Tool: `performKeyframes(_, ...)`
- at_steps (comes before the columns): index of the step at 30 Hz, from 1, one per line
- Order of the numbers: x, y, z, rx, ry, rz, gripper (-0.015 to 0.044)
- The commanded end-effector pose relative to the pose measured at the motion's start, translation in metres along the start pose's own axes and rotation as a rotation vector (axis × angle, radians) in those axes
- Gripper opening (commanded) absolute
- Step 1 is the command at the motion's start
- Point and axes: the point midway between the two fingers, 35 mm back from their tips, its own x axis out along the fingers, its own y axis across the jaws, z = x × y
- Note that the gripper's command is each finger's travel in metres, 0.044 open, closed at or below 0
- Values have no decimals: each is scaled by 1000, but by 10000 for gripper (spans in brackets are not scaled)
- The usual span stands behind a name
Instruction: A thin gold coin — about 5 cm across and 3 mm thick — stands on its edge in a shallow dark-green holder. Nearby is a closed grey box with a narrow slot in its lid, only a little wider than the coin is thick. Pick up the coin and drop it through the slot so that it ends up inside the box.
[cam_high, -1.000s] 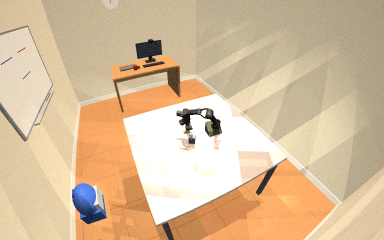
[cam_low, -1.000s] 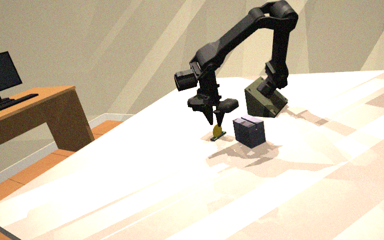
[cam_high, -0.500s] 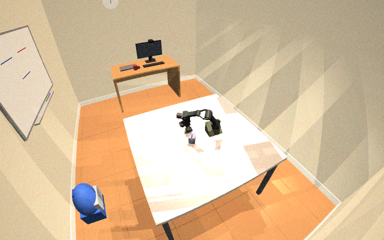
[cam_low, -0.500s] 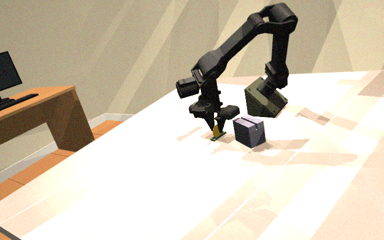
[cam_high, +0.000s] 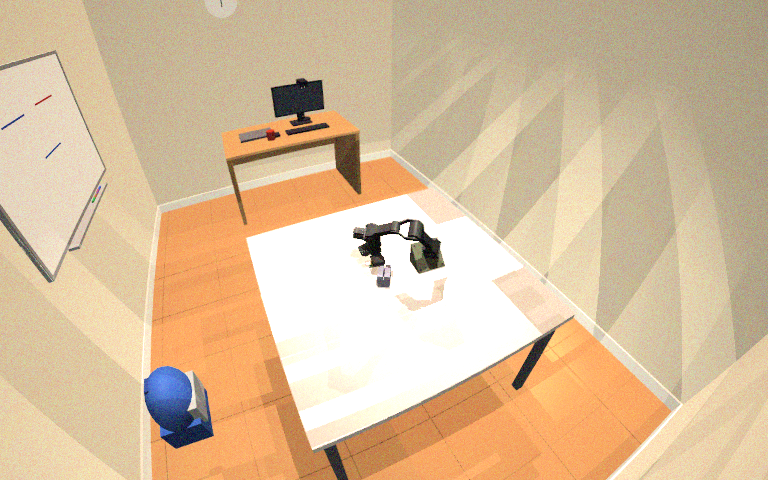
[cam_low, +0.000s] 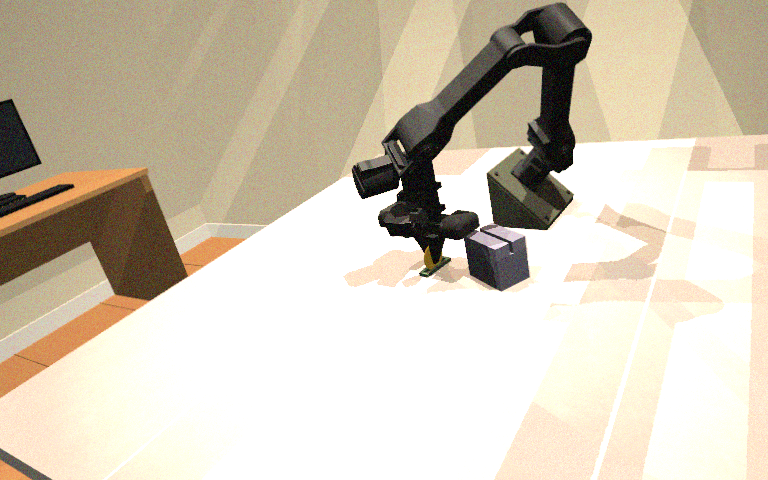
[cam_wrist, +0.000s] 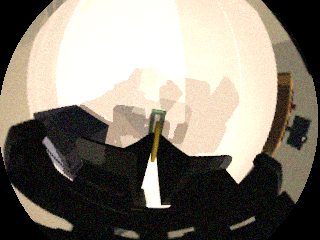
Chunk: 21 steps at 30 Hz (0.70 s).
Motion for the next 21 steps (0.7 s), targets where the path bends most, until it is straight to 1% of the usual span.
performKeyframes(1, 1, 0, 0, 3, -2, 4, 0)
performKeyframes(8, -1, 0, 0, 3, -2, 4, 0)
performKeyframes(21, -32, -2, 4, 4, -3, 0, 0)
